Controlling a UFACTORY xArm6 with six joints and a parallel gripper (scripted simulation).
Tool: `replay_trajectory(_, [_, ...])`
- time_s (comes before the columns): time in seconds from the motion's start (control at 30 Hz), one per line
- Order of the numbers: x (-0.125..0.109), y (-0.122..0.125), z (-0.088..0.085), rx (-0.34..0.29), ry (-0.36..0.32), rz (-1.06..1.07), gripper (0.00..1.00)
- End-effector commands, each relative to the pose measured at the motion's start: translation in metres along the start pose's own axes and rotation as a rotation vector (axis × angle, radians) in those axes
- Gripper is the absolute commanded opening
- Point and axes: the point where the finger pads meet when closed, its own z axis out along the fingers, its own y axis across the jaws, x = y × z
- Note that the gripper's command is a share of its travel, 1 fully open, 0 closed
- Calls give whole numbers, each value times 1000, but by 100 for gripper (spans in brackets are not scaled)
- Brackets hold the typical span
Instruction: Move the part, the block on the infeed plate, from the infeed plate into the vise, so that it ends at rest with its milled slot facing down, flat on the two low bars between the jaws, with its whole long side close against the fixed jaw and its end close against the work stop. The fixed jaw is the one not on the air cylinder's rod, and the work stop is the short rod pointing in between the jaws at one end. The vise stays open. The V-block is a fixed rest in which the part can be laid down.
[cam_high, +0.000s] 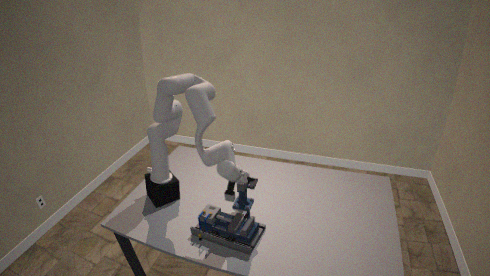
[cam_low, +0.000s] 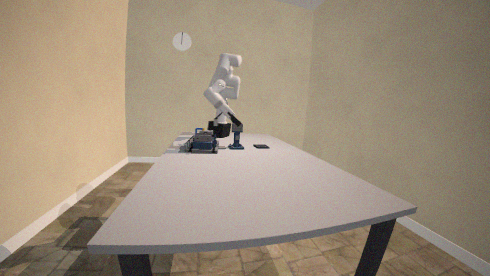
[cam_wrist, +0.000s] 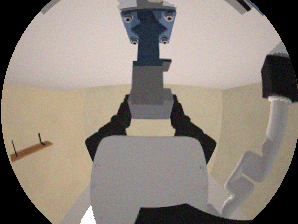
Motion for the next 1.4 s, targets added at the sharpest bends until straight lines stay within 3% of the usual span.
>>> replay_trajectory(0.0, [-2,-1,-2,3,1,-3,0])
replay_trajectory(1.37, [-17,-1,-17,3,1,-3,0])
